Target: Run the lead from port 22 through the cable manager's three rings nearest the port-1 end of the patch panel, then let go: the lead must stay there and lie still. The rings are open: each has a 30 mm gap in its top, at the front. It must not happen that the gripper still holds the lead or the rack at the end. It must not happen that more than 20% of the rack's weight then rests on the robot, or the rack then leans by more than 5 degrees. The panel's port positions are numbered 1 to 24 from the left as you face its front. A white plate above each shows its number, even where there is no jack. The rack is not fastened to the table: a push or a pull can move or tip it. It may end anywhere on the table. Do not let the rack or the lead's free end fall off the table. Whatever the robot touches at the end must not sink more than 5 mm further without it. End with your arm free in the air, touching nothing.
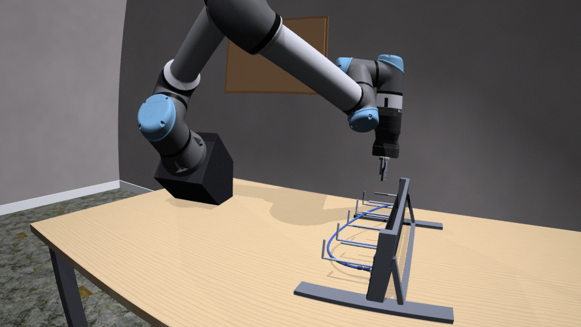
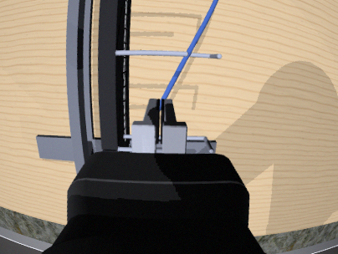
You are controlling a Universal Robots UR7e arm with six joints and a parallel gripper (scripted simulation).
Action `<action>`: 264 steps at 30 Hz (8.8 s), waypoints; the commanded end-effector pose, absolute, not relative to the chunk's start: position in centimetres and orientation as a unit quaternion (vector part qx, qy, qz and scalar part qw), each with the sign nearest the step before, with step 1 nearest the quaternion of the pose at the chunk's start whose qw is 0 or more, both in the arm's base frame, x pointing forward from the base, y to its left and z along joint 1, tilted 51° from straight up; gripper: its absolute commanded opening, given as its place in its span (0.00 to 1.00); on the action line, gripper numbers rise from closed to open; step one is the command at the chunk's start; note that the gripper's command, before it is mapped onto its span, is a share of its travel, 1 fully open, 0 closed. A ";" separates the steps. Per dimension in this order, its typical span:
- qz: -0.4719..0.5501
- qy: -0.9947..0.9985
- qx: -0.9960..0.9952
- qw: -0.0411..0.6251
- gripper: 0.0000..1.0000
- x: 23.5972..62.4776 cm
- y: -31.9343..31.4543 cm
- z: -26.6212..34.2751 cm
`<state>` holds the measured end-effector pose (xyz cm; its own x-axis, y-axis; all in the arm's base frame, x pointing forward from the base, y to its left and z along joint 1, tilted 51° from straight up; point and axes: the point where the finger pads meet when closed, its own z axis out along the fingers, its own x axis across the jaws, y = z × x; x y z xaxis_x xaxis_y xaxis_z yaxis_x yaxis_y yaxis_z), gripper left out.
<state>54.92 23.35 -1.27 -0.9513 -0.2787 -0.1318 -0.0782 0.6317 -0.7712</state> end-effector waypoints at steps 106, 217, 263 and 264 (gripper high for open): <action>-0.415 0.897 -0.082 0.129 0.00 48.6 8.9 12.6; -0.415 0.897 -0.082 0.129 0.67 51.8 1.3 6.3; -0.415 0.897 -0.082 0.129 0.67 51.9 1.1 6.1; -0.415 0.897 -0.082 0.129 0.67 51.9 1.1 6.1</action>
